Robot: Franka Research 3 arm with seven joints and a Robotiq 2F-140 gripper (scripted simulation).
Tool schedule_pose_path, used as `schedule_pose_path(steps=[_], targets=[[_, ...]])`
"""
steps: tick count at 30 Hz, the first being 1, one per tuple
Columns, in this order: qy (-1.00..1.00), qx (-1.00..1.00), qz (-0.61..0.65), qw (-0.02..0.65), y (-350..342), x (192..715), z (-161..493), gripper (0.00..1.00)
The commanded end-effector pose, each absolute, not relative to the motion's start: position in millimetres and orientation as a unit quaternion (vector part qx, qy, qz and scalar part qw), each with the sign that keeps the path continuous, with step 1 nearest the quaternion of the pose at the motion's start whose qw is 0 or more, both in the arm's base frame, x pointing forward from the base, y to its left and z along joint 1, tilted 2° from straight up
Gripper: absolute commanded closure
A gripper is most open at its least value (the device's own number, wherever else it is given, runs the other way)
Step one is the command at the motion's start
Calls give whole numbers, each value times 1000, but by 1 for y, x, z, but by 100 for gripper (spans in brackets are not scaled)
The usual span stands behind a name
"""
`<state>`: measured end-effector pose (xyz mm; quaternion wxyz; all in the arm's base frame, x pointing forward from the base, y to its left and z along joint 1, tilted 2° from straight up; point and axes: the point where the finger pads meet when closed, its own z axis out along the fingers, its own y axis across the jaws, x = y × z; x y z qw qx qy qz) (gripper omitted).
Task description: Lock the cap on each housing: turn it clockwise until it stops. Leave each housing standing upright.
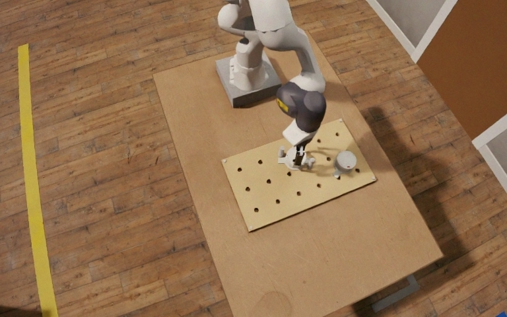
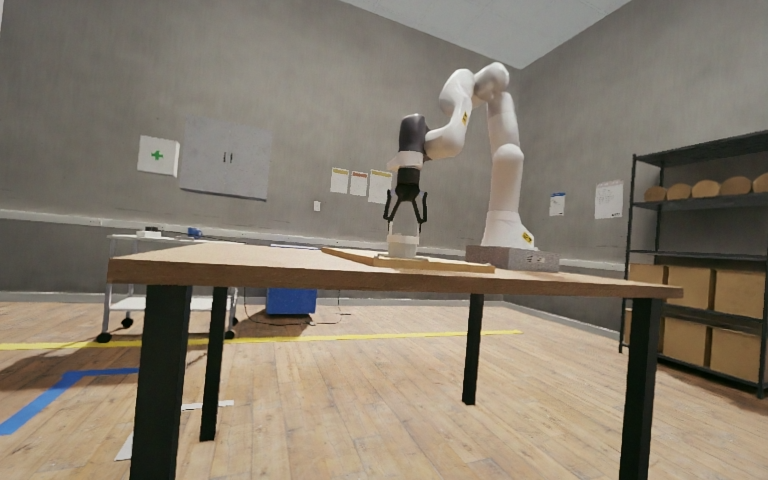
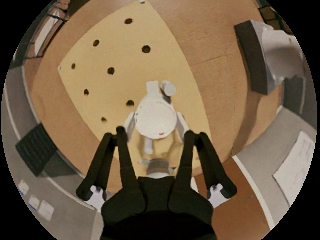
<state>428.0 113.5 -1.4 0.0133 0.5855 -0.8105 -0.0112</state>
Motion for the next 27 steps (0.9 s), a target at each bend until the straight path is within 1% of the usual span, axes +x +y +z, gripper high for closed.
schedule_pose_path(steps=[1,13,27], targets=[[-850,526,-8,13,114,429,-1,90],[-900,435,-6,13,114,429,-1,90],[-912,409,-6,13,114,429,-1,90]])
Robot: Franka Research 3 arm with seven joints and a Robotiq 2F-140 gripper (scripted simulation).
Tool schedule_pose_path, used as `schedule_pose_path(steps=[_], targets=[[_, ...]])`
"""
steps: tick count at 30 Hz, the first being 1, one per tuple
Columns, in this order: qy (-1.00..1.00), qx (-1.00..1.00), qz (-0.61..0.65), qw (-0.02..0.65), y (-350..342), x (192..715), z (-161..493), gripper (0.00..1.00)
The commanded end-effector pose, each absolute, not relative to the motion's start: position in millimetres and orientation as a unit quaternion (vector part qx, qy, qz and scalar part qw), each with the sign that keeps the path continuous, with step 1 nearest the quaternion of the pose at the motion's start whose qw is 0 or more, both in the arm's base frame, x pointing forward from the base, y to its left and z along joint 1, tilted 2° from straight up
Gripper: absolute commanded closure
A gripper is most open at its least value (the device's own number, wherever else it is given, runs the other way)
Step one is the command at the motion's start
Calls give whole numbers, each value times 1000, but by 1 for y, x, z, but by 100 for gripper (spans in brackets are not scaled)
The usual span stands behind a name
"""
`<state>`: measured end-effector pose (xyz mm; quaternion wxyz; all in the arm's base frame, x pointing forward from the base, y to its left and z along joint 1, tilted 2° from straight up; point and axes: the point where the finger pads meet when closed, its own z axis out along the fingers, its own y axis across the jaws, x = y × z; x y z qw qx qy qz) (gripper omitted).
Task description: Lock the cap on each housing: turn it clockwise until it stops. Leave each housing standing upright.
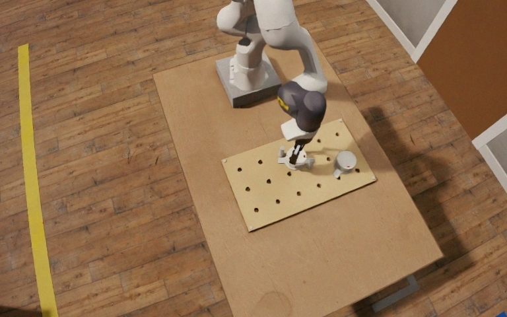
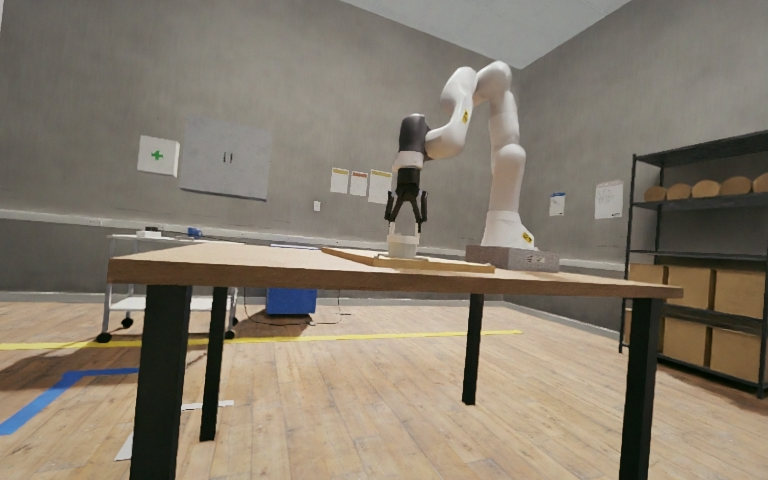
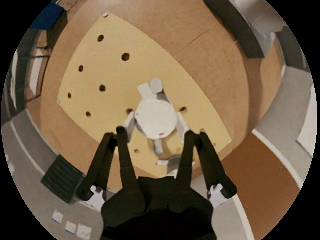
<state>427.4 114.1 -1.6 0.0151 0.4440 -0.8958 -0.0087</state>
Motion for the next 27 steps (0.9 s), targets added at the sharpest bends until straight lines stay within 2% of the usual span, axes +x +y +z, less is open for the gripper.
schedule_pose_path(steps=[1,17,27], targets=[[-916,402,-6,13,114,429,-1,90],[-967,255,-4,14,114,429,-1,90],[-971,237,-3,14,114,429,-1,90]])
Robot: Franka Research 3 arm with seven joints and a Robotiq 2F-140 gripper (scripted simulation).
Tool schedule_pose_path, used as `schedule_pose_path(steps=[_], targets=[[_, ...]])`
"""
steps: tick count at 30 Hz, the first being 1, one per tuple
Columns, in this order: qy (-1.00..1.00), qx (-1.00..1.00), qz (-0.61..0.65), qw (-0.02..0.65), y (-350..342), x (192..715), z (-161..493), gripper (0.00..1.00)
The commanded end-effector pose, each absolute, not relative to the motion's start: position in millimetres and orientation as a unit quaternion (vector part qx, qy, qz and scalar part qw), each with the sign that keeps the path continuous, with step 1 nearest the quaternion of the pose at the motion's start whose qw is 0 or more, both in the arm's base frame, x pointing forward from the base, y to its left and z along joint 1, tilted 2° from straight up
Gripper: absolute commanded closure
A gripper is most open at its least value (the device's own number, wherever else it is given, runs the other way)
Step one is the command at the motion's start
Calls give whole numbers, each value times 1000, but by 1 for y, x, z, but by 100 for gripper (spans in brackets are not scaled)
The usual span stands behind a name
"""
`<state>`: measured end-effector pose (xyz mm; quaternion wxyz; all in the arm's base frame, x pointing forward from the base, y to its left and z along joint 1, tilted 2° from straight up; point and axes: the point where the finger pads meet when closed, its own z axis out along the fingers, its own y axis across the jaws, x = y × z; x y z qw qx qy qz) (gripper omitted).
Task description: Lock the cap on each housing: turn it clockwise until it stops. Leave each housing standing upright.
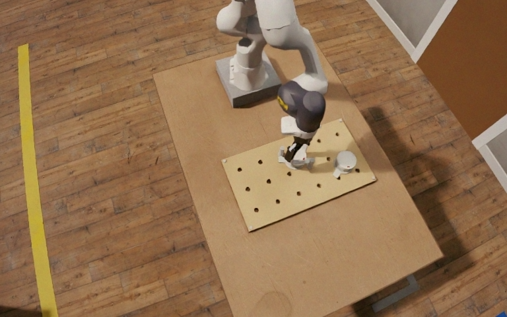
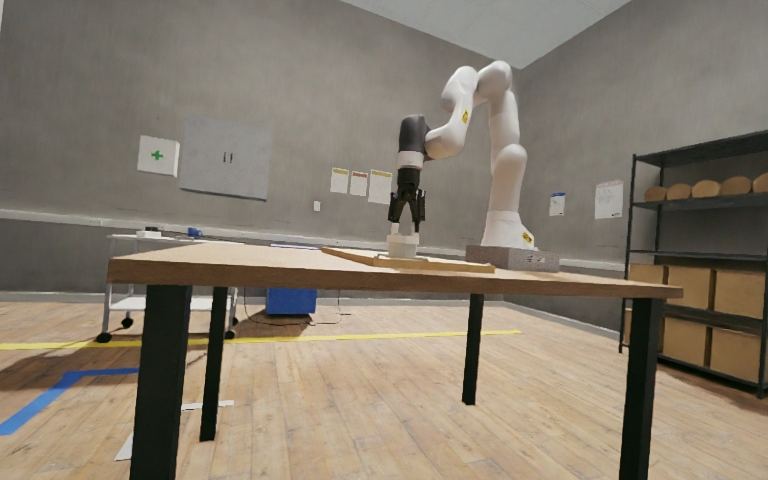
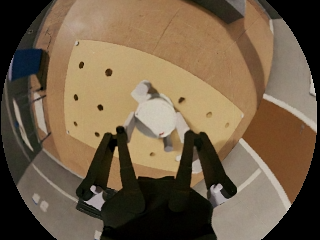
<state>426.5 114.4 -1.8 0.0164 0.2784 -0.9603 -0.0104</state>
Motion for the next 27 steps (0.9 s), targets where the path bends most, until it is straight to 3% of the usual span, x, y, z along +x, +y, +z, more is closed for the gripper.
schedule_pose_path(steps=[1,27], targets=[[-971,237,-3,14,114,429,-1,90],[-999,47,-1,15,114,429,-1,90]])
